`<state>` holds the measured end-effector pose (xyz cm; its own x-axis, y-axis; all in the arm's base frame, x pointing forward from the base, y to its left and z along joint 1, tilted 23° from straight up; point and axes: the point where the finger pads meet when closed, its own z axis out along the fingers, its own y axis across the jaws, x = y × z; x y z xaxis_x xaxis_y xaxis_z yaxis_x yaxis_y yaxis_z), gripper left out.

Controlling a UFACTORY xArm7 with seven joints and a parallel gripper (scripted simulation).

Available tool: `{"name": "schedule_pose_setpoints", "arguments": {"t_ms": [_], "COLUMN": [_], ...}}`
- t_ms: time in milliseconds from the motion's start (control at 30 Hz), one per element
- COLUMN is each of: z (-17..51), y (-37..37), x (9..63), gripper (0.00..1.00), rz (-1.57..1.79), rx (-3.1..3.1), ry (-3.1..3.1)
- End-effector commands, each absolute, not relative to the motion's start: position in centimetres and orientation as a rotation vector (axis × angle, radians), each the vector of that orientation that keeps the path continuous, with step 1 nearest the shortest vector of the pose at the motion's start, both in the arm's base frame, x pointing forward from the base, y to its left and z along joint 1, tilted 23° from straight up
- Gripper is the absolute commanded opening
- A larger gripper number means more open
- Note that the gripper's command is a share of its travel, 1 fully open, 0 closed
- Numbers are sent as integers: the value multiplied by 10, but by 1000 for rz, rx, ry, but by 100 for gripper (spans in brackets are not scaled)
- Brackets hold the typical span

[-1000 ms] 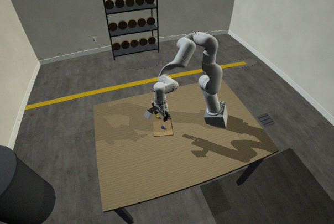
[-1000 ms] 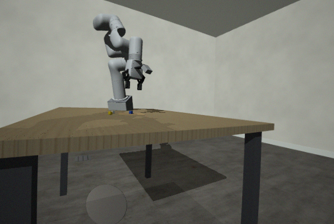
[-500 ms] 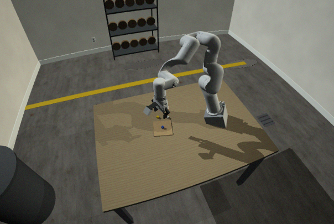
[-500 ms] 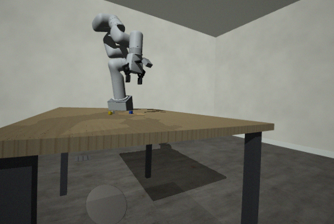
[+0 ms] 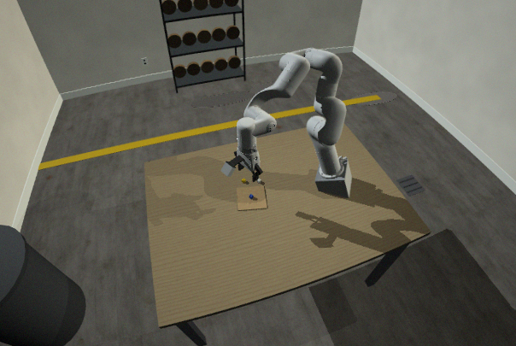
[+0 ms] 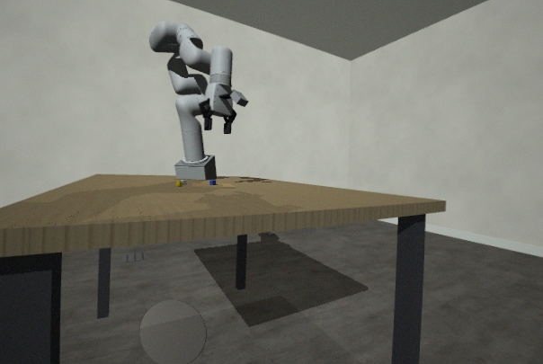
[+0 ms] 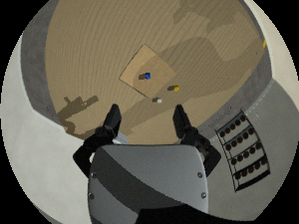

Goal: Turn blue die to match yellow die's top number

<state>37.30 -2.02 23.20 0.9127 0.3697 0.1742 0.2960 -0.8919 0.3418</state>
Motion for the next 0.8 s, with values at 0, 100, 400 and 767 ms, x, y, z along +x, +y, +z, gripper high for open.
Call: {"name": "schedule_pose_setpoints", "arguments": {"t_ms": [0,100,400,767], "z": [234,234,234,234], "y": [-20,-20,-20,-20], "x": [374,374,374,374], "gripper": [100,100,100,100], "rz": [344,344,344,344], "rx": [2763,2763,2763,2763], "ry": [494,494,494,494]}}
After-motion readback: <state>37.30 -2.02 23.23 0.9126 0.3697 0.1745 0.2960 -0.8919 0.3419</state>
